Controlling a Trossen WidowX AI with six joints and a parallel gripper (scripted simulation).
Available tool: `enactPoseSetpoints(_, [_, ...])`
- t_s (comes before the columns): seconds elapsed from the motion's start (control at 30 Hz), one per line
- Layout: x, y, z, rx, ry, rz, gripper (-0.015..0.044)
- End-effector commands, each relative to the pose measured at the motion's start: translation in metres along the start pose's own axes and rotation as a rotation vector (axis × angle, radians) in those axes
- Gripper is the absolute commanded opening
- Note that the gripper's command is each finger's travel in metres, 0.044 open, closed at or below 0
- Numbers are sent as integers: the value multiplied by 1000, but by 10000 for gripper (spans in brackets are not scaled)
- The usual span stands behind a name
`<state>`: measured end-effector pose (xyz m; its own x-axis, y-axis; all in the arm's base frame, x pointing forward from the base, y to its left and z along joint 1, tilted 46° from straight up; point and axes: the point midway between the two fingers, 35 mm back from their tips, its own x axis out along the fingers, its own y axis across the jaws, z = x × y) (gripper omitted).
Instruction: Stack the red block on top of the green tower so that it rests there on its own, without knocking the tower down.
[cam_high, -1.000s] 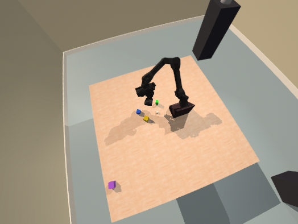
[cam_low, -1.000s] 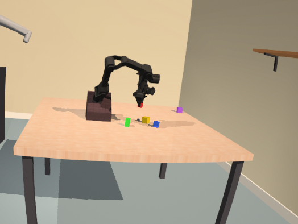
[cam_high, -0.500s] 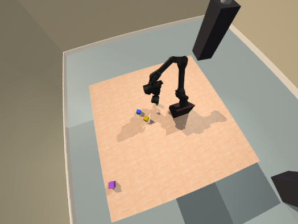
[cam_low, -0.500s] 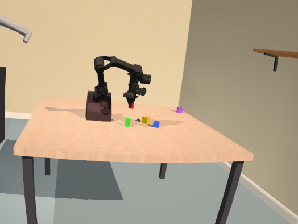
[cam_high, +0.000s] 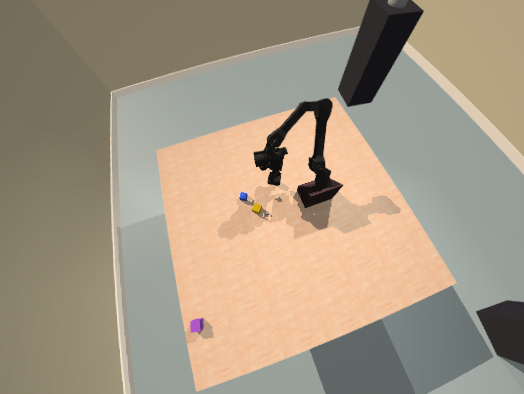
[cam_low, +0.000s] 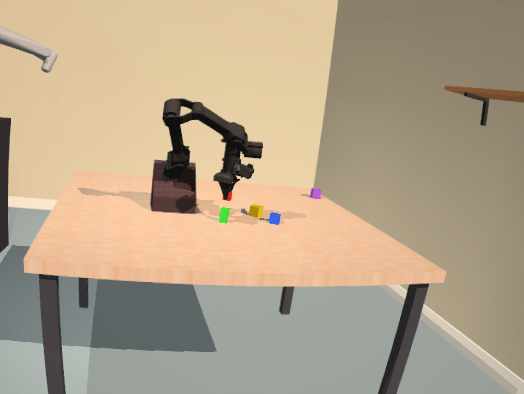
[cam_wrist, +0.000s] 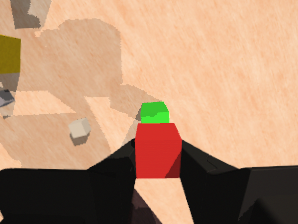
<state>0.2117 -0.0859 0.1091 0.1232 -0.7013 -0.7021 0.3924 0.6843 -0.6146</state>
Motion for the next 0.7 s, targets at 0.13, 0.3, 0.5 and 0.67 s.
enactPoseSetpoints(0.13, [21,0,0,0,-4,-1,0])
enactPoseSetpoints(0.3, [31,-1,0,0,-5,-2,0])
enactPoseSetpoints(0.5, [32,-1,0,0,-5,-2,0])
enactPoseSetpoints(0.67, [32,-1,0,0,-5,-2,0])
